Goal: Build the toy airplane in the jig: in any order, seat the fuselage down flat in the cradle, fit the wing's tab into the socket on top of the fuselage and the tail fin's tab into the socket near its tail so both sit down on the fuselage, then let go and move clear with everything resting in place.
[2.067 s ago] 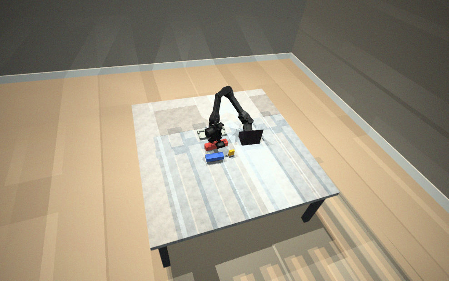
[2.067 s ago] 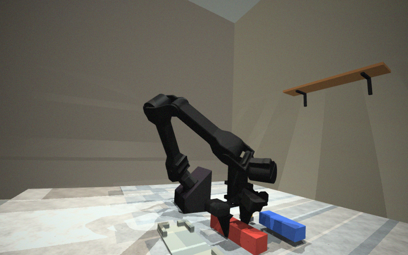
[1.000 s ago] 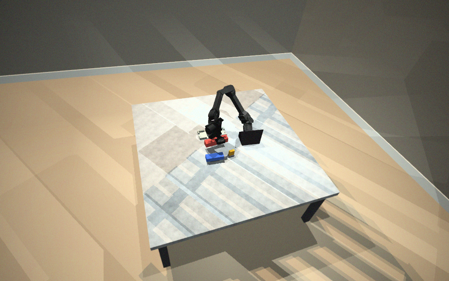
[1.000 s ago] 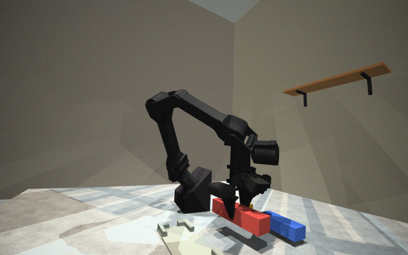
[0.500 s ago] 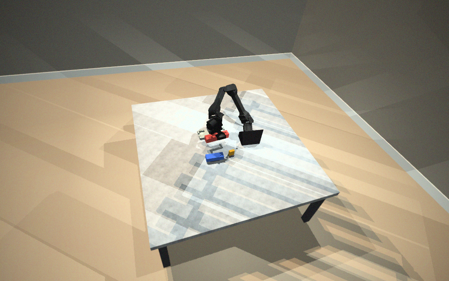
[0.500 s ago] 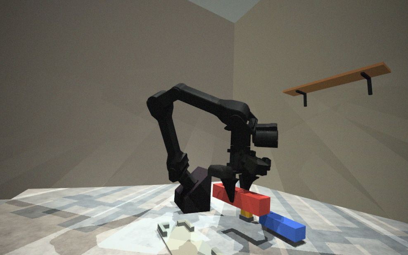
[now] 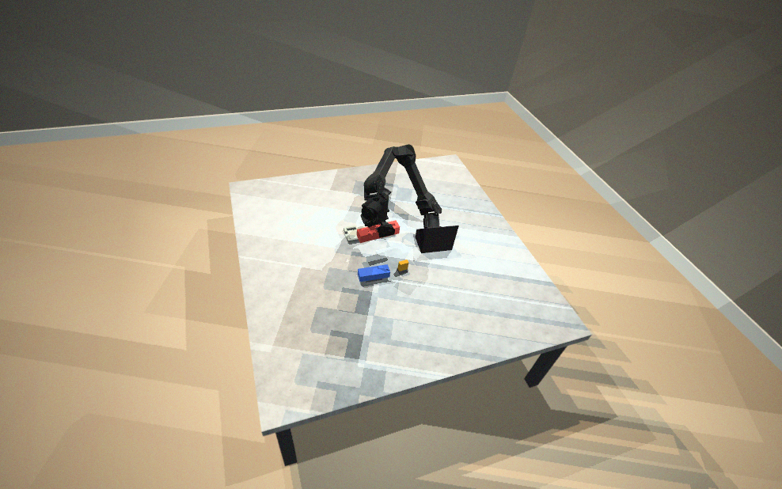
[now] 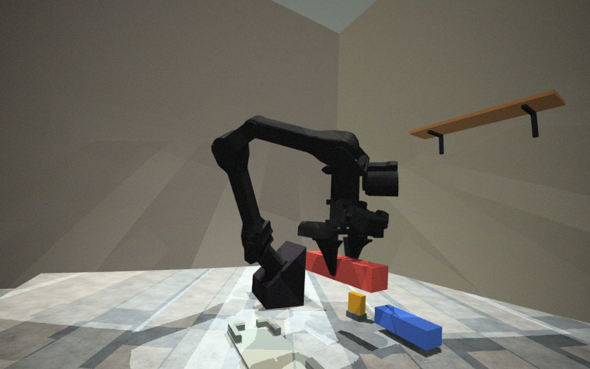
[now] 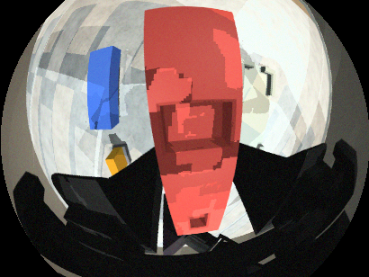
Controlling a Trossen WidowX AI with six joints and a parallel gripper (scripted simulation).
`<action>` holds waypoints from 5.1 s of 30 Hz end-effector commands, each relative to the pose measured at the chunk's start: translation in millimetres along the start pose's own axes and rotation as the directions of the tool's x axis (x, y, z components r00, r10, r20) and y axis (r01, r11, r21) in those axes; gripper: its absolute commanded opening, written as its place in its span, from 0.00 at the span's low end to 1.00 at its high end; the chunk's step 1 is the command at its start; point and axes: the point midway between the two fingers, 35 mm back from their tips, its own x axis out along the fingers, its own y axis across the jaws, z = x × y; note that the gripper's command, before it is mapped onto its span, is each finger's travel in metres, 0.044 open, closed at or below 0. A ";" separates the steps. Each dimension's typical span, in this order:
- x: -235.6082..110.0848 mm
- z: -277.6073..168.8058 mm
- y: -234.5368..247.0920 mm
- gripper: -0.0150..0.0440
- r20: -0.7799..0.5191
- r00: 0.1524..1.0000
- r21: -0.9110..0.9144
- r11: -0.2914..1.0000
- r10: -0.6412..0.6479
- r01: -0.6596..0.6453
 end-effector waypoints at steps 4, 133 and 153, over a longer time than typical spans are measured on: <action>5.3 3.1 -19.1 0.25 0.008 1.000 0.019 1.000 0.013 -0.013; 50.1 -17.0 -139.2 1.00 0.005 1.000 0.150 0.989 0.002 -0.003; -8.7 34.2 -57.6 1.00 0.013 1.000 0.129 0.991 0.015 -0.017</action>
